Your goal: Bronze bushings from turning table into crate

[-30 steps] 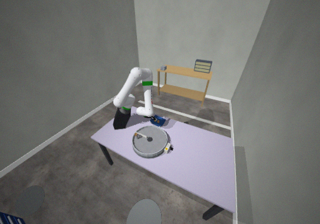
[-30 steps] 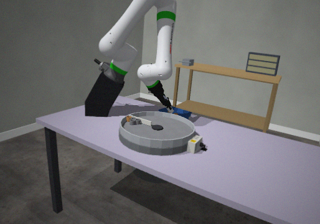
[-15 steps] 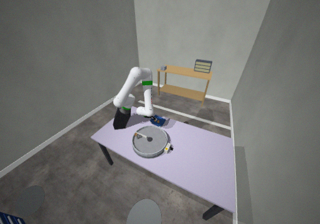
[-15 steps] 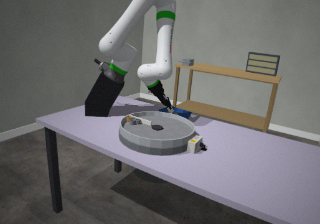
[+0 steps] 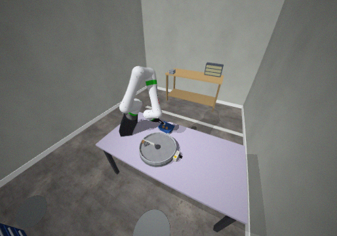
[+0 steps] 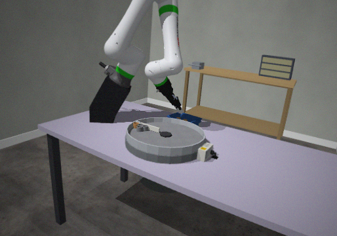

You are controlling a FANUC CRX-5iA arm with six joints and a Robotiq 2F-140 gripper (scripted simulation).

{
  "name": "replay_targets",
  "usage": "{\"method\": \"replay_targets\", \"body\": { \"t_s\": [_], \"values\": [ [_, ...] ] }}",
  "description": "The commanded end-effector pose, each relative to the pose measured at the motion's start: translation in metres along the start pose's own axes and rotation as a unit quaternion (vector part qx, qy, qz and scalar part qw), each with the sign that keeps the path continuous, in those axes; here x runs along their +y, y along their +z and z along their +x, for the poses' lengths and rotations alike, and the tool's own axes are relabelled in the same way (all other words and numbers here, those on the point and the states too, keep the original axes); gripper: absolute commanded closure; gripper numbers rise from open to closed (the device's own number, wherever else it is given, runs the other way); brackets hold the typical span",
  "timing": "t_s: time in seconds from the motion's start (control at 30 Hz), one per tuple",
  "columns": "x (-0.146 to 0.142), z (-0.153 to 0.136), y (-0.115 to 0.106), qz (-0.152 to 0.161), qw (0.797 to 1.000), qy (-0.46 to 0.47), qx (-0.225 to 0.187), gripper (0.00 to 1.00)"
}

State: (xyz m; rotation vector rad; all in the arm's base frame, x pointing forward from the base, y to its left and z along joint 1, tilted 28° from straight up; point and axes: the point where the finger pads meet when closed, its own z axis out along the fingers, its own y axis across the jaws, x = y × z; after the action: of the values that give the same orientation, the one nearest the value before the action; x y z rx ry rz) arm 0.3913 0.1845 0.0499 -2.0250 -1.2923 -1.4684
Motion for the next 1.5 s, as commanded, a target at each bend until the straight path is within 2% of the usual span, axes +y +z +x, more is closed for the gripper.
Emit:
{"method": "replay_targets", "body": {
  "t_s": [0.0, 0.13, 0.37, 1.47],
  "values": [
    [0.000, 0.015, -0.019, 0.001, 1.000, 0.001, -0.003, 0.93],
    [0.000, 0.024, -0.029, 0.001, 1.000, 0.001, -0.003, 0.93],
    [0.000, 0.029, -0.035, 0.001, 1.000, 0.001, -0.003, 0.93],
    [0.000, 0.030, -0.036, 0.001, 1.000, 0.001, -0.003, 0.93]
  ]
}}
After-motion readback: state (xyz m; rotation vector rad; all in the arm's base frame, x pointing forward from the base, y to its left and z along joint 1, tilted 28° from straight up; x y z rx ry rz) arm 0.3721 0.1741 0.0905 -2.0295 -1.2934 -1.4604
